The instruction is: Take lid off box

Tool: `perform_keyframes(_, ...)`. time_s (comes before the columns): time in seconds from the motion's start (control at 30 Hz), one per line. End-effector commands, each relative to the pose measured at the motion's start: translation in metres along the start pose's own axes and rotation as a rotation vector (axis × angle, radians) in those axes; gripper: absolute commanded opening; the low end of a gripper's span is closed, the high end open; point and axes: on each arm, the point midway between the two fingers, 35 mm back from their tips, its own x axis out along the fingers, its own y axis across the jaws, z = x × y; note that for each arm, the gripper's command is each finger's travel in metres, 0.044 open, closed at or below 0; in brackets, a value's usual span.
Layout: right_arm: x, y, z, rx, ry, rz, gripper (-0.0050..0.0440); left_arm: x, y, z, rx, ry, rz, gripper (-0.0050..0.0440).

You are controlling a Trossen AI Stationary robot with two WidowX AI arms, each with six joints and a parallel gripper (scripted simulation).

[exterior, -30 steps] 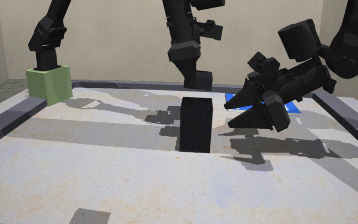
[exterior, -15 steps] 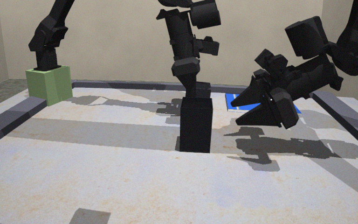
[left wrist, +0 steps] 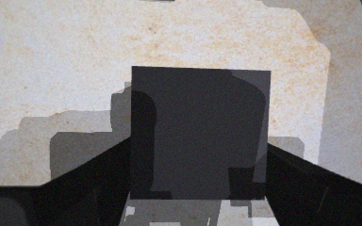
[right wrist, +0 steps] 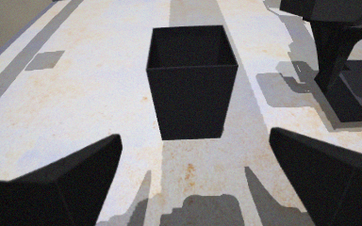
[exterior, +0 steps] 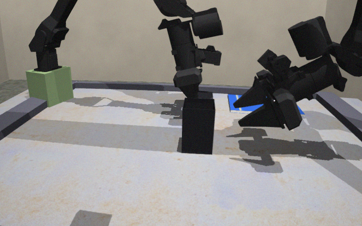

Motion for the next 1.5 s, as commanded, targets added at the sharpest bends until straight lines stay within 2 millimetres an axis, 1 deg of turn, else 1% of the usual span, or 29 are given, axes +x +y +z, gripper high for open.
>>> perform_keyframes(0.0, -0.002, -0.001, 0.009, -0.004, -0.022, -0.002, 0.0440, 0.003, -0.001, 0.002, 0.006, -0.011, -0.004, -0.0050)
perform_keyframes(0.2, -0.002, -0.001, 0.009, -0.004, -0.022, -0.002, 0.0440, 0.009, -0.001, 0.001, 0.006, -0.012, -0.004, -0.0050)
perform_keyframes(0.3, -0.002, -0.001, 0.009, -0.004, -0.022, -0.002, 0.0440, 0.010, -0.002, 0.002, 0.006, -0.017, -0.005, -0.0050)
perform_keyframes(0.4, -0.002, -0.001, 0.009, -0.004, -0.022, -0.002, 0.0440, 0.014, -0.001, -0.001, 0.006, -0.010, -0.004, -0.0050)
perform_keyframes(0.63, -0.002, -0.001, 0.009, -0.004, -0.022, -0.002, 0.0440, 0.020, -0.001, -0.002, 0.006, -0.013, -0.004, -0.0050)
perform_keyframes(0.83, -0.002, -0.001, 0.009, -0.004, -0.022, -0.002, 0.0440, 0.017, -0.002, 0.001, 0.006, -0.022, -0.005, -0.0050)
perform_keyframes(0.87, -0.002, -0.001, 0.009, -0.004, -0.022, -0.002, 0.0440, 0.013, -0.002, 0.004, 0.002, -0.033, -0.006, -0.0050)
perform_keyframes(0.97, -0.002, -0.001, 0.009, -0.004, -0.022, -0.002, 0.0440, 0.013, -0.002, 0.004, 0.002, -0.033, -0.006, -0.0050)
perform_keyframes(1.0, -0.002, -0.001, 0.009, -0.004, -0.022, -0.002, 0.0440, 0.013, -0.002, 0.004, 0.002, -0.033, -0.006, 0.0024)
perform_keyframes(1.33, -0.002, -0.001, 0.009, -0.004, -0.022, -0.002, 0.0440, 0.013, -0.002, 0.004, 0.002, -0.033, -0.006, 0.0264)
perform_keyframes(1.4, -0.002, -0.001, 0.009, -0.004, -0.022, -0.002, 0.0440, 0.013, -0.002, 0.004, 0.002, -0.033, -0.006, 0.0264)
perform_keyframes(1.47, -0.002, -0.001, 0.009, -0.004, -0.022, -0.002, 0.0440, 0.013, -0.002, 0.004, 0.002, -0.033, -0.006, 0.0312)
